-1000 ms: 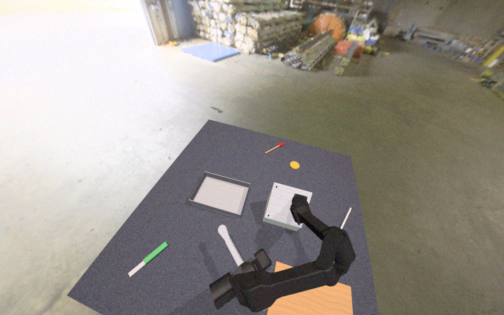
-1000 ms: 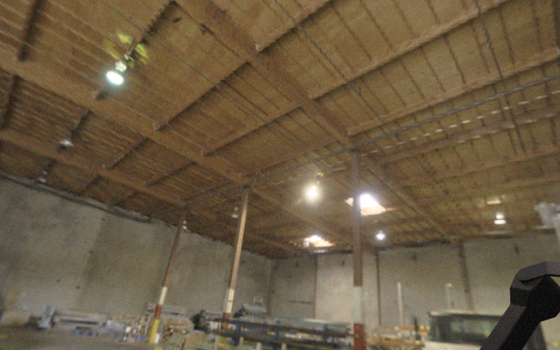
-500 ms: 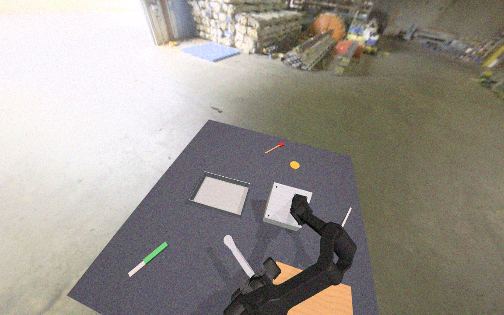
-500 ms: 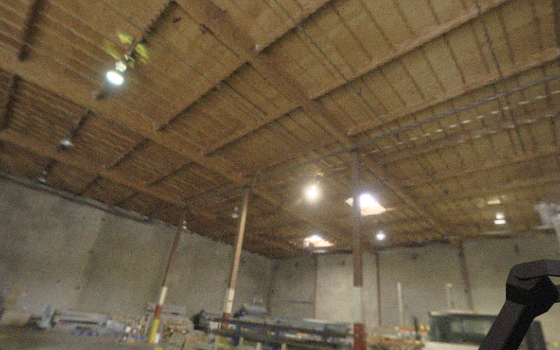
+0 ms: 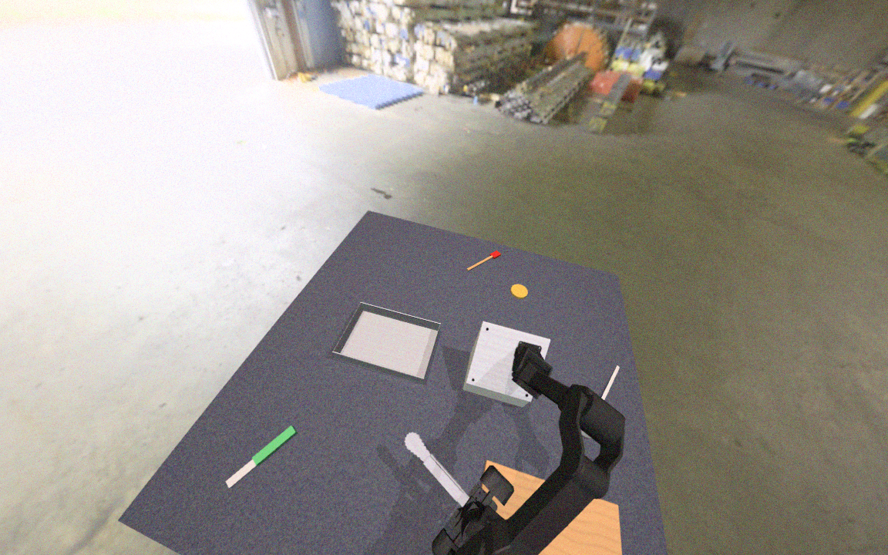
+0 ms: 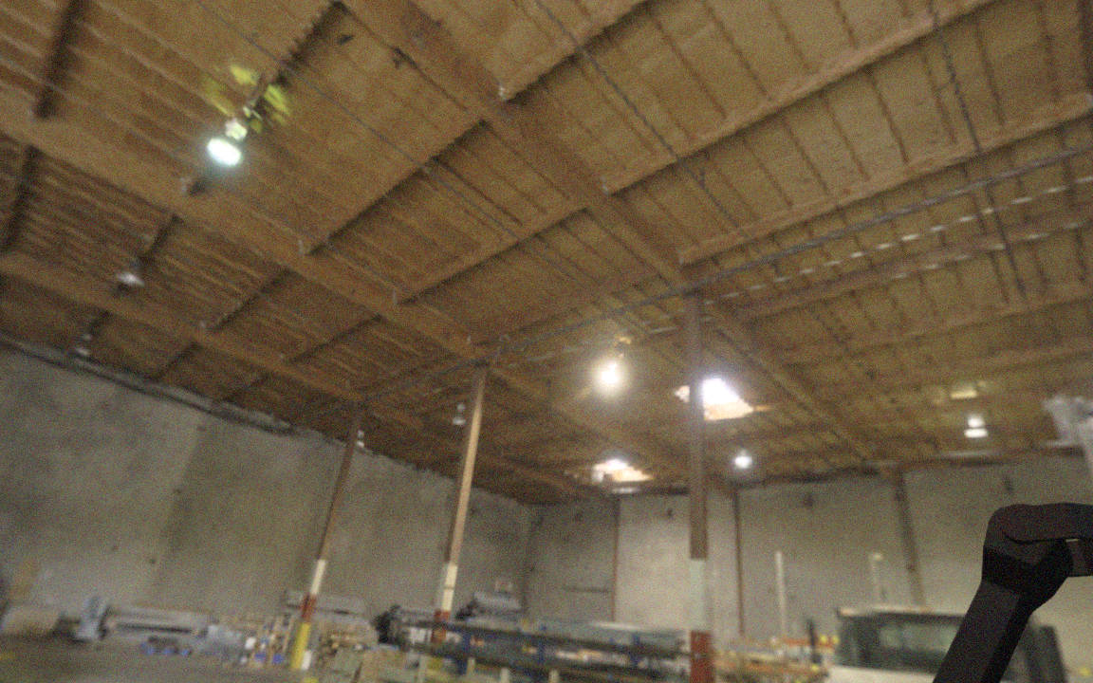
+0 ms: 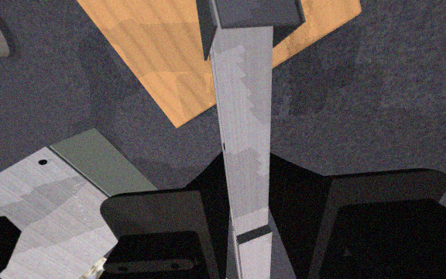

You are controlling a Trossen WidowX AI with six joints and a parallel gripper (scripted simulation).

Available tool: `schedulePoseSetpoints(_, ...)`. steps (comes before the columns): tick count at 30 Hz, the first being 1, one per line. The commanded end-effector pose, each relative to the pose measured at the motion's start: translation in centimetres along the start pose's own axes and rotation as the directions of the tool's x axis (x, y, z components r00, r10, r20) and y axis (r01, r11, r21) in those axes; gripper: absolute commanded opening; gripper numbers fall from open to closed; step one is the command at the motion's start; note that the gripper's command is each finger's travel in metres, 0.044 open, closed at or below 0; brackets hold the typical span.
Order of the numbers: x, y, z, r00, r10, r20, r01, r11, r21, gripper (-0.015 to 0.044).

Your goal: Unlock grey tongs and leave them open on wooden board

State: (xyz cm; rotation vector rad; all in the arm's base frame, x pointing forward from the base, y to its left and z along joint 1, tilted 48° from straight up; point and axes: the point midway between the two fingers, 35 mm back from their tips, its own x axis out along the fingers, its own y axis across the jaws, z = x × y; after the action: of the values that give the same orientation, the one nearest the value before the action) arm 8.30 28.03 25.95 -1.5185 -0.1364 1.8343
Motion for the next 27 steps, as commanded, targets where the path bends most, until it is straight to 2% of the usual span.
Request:
schedulePoseSetpoints(1, 0.0, 0.3, 1.3, 1.000, -0.002, -0.015, 0.001, 1.000, -0.030, -0.0150)
schedulePoseSetpoints(27, -0.2, 3.4, 9.2, 0.998, -0.035, -0.047, 0.025, 0.978, -0.209, -0.0150)
